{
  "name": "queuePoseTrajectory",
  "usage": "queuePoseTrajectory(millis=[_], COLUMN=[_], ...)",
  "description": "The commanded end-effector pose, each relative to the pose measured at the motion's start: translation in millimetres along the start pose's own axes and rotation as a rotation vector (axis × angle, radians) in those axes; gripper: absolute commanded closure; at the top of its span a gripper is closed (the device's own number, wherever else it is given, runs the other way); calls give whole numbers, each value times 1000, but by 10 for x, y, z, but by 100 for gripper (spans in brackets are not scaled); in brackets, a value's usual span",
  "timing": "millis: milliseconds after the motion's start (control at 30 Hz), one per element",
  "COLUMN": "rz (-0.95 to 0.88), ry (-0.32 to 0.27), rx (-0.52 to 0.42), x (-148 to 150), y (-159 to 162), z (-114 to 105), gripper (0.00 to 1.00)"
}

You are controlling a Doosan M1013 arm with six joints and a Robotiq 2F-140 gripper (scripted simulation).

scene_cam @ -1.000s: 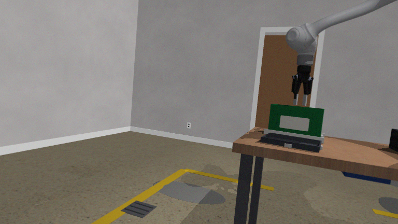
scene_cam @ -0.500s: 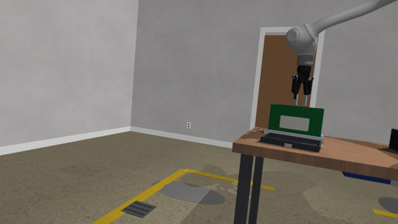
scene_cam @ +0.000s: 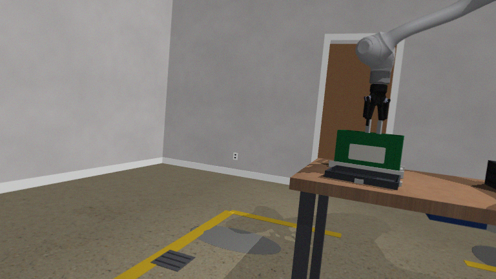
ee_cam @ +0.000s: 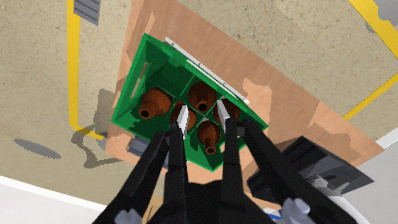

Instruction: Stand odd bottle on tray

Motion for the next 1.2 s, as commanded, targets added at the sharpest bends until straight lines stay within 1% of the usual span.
queuePoseTrajectory(millis=[0, 533, 1167], rz=[0, 0, 0], ry=[0, 0, 0], rx=[0, 0, 0], x=[0, 0, 0], y=[0, 0, 0], z=[24, 209, 291], gripper=[62, 62, 62])
Point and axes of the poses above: the point where the finger pads meet when closed, its own z axis out along the fingers, its own x axis across the jaws, y = z × x, the point moved 7 cm from there along -z, back along the fingers, and after that the axes turned 8 degrees about -z, right-handed, at the moved point
